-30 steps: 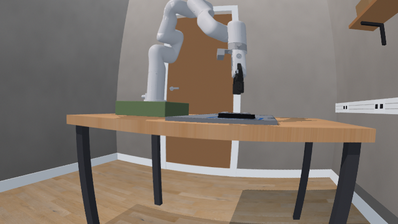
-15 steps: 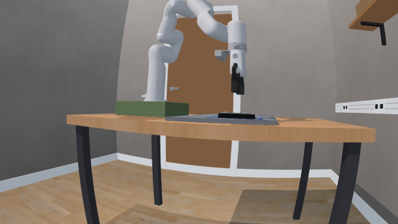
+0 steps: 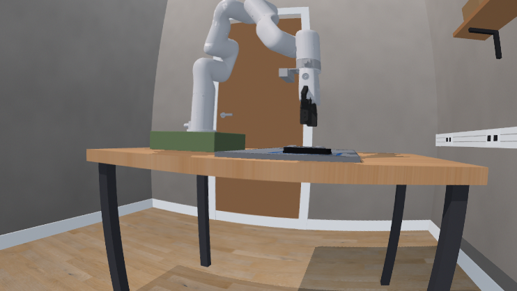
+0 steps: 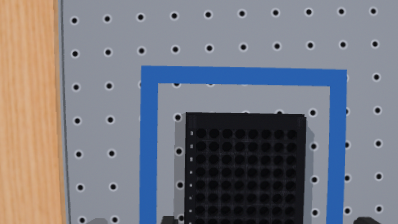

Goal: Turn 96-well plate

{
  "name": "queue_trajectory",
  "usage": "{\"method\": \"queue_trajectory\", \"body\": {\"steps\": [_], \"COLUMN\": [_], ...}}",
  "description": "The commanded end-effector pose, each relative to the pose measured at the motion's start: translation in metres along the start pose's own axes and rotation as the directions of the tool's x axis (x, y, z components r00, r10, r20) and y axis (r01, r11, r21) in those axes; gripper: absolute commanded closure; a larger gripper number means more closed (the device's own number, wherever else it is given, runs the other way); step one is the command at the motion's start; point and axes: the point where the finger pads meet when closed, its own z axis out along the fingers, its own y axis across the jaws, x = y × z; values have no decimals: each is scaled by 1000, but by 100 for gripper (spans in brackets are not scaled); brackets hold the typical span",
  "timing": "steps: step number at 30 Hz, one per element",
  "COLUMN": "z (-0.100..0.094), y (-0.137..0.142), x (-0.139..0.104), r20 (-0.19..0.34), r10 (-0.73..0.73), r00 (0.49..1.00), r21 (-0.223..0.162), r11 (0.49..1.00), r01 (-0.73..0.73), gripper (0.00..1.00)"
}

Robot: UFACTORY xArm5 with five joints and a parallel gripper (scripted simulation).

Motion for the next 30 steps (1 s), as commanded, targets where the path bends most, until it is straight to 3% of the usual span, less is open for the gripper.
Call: {"method": "queue_trajectory", "body": {"steps": [1, 30], "z": [6, 48], "y": [-1, -1], "x": [-2, -2], "r20": [5, 5], "r10": [0, 0], "r00": [1000, 1000], "r21": [-1, -1], "r11": [1000, 1000], "r01": [0, 0], "gripper": [0, 0]}}
